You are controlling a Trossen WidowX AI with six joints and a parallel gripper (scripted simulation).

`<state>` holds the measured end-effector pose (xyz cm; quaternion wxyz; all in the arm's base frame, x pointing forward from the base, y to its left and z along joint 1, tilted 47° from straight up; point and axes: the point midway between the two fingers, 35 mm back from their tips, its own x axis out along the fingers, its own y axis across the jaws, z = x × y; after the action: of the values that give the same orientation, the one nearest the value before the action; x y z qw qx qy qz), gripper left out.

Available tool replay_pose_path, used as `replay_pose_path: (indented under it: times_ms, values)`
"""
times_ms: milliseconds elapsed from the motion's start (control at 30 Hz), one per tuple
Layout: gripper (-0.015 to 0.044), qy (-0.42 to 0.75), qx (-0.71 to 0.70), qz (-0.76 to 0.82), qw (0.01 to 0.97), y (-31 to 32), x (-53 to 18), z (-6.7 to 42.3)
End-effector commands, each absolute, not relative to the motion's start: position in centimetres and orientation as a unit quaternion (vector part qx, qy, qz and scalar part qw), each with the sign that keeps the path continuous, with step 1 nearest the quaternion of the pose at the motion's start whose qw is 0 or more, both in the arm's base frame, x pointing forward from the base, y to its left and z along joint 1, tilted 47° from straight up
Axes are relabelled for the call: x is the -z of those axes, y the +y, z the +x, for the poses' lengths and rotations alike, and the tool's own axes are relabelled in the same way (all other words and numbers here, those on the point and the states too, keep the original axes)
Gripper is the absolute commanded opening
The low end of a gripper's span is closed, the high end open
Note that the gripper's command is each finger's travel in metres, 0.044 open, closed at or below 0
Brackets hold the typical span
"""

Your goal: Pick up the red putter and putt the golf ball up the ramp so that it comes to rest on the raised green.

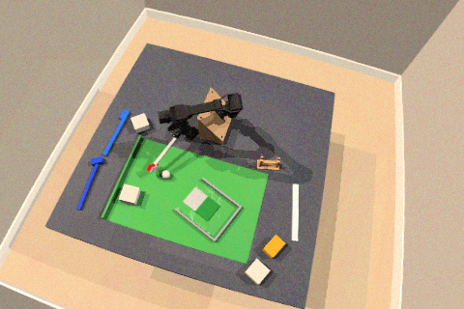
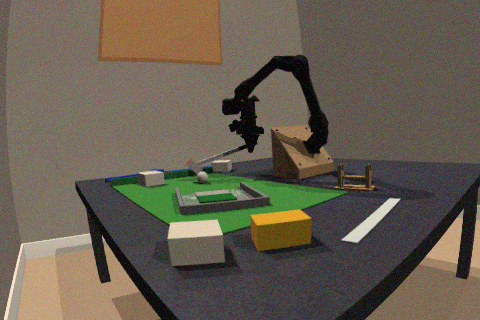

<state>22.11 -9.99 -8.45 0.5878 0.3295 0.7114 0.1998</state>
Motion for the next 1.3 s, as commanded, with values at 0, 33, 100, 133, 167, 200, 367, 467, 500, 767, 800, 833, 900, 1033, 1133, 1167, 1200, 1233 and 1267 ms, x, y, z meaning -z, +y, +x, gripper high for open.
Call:
replay_pose_path:
  times_ms: [0,33,100,133,167,200,367,467,500,767,800,833,900,1033,1133,1167,1200,1233,1267]
  values:
    - [0.0000,0.709,-0.199,0.333,0.588,-9.5,8.9,22.1]
    - [0.0000,0.709,-0.199,0.333,0.588,-9.4,9.0,22.1]
    - [0.0000,0.709,-0.199,0.333,0.588,-9.1,9.2,22.1]
    - [0.0000,0.709,-0.199,0.333,0.588,-9.0,9.3,22.1]
    - [0.0000,0.709,-0.199,0.333,0.588,-8.9,9.5,22.0]
    - [0.0000,0.709,-0.199,0.333,0.588,-8.8,9.6,22.0]
    - [0.0000,0.709,-0.199,0.334,0.588,-8.4,9.9,22.0]
    - [0.0000,0.712,-0.200,0.330,0.587,-8.6,9.7,21.9]
    - [0.0000,0.712,-0.200,0.330,0.587,-8.6,9.7,21.9]
    - [0.0000,0.711,-0.200,0.330,0.587,-8.9,10.1,21.8]
    - [0.0000,0.711,-0.200,0.331,0.588,-9.1,10.3,21.8]
    - [0.0000,0.711,-0.199,0.331,0.588,-9.4,10.6,21.7]
    - [0.0000,0.710,-0.199,0.332,0.588,-9.8,11.1,21.5]
    - [0.0000,0.709,-0.198,0.333,0.589,-10.5,12.0,21.2]
    - [0.0000,0.709,-0.198,0.333,0.589,-10.5,12.0,21.2]
    - [0.0000,0.709,-0.198,0.333,0.589,-10.5,12.0,21.2]
    - [0.0000,0.711,-0.198,0.336,0.585,-10.2,11.8,21.1]
    - [0.0000,0.711,-0.198,0.336,0.585,-10.2,11.8,21.1]
    - [0.0000,0.711,-0.198,0.336,0.585,-10.2,11.8,21.1]
